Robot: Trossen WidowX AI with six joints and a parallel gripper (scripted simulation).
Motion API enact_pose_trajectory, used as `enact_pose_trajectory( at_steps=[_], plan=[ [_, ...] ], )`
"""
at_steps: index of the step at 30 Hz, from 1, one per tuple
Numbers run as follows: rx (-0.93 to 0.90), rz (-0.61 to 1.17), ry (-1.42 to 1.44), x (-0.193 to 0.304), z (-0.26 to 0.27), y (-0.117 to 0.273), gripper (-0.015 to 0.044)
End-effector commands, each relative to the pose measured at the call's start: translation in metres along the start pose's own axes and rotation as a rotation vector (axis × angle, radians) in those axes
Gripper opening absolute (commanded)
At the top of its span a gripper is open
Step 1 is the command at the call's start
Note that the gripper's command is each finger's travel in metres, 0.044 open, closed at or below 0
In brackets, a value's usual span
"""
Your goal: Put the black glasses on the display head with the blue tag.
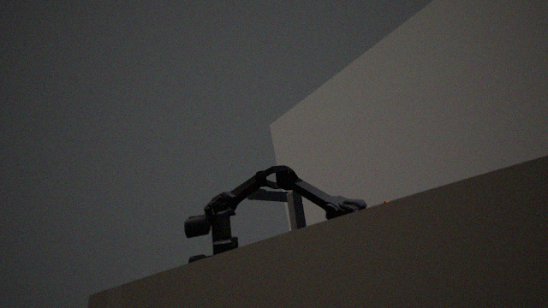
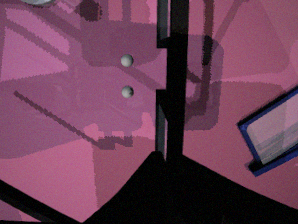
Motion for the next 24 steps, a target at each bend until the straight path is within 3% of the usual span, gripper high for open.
enact_pose_trajectory(
  at_steps=[1,8,17,24],
  plan=[
    [0.003,0.0,0.0,-0.003,-0.002,0.014,0.0],
    [0.002,-0.001,0.0,-0.004,-0.002,0.056,0.0],
    [0.002,-0.001,-0.021,-0.005,-0.001,0.057,0.0],
    [0.001,-0.003,-0.206,-0.012,0.006,0.058,0.0]
  ],
)
Point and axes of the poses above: the point midway between the two fingers, 35 mm back from their tips, its own y axis back along the fingers, its own z axis across the jaws, x = y × z, the point moved 6 cm from there along y, back along the fingers, and after that the axes turned 13 degrees about y, right-handed, at the moved point
